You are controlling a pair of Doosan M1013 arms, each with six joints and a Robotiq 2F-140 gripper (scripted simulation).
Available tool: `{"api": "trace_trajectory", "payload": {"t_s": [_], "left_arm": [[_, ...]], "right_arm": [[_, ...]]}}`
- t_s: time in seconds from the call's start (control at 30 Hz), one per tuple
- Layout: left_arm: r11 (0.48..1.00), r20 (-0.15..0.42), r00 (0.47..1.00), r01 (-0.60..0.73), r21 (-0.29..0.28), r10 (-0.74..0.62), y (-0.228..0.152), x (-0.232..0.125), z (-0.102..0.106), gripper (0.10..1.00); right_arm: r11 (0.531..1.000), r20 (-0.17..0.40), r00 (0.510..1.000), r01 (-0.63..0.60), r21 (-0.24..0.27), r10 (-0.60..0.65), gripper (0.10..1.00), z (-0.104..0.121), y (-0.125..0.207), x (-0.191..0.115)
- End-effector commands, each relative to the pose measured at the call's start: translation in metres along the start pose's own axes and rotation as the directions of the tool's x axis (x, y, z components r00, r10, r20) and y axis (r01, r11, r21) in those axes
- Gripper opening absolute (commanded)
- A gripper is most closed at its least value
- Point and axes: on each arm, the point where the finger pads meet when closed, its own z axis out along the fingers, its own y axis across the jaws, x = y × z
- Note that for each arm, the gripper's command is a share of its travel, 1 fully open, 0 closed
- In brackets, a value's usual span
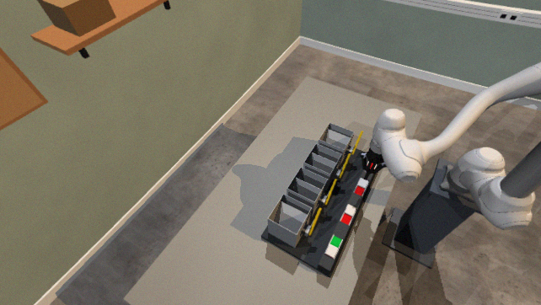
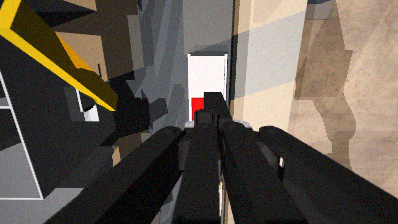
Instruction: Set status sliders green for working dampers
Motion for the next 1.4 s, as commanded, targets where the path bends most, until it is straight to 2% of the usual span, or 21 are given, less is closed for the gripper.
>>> {"api": "trace_trajectory", "payload": {"t_s": [0.0,0.07,0.1,0.57,0.63,0.77,1.2,1.37], "left_arm": [[1.0,-0.001,1.0,0.0,0.0,0.0,0.0,0.0,0.0,1.0],[1.0,-0.001,1.0,0.0,0.0,0.0,0.0,0.0,0.0,1.0],[1.0,-0.001,1.0,0.0,0.0,0.0,0.0,0.0,0.0,1.0],[1.0,-0.001,1.0,0.0,0.0,0.0,0.0,0.0,0.0,1.0],[1.0,-0.001,1.0,0.0,0.0,0.0,0.0,0.0,0.0,1.0],[1.0,-0.001,1.0,0.0,0.0,0.0,0.0,0.0,0.0,1.0],[1.0,-0.001,1.0,0.0,0.0,0.0,0.0,0.0,0.0,1.0],[1.0,-0.001,1.0,0.0,0.0,0.0,0.0,0.0,0.0,1.0]], "right_arm": [[1.0,0.003,1.0,0.001,0.001,-0.001,0.099,-0.001,-0.001,0.042],[1.0,0.003,1.0,0.001,0.001,-0.001,0.099,-0.001,-0.001,0.042],[1.0,0.003,1.0,0.001,0.001,-0.001,0.099,-0.001,-0.001,0.071],[1.0,0.003,1.0,0.001,0.001,-0.001,0.099,-0.001,-0.003,0.203],[1.0,0.003,1.0,0.001,0.001,-0.001,0.099,-0.001,-0.003,0.203],[1.0,0.003,1.0,0.001,0.001,-0.001,0.099,-0.001,-0.001,0.238],[1.0,0.003,1.0,0.001,0.001,-0.001,0.099,-0.001,-0.001,0.243],[1.0,0.003,1.0,0.001,0.0,-0.001,0.099,0.03,-0.002,0.244]]}}
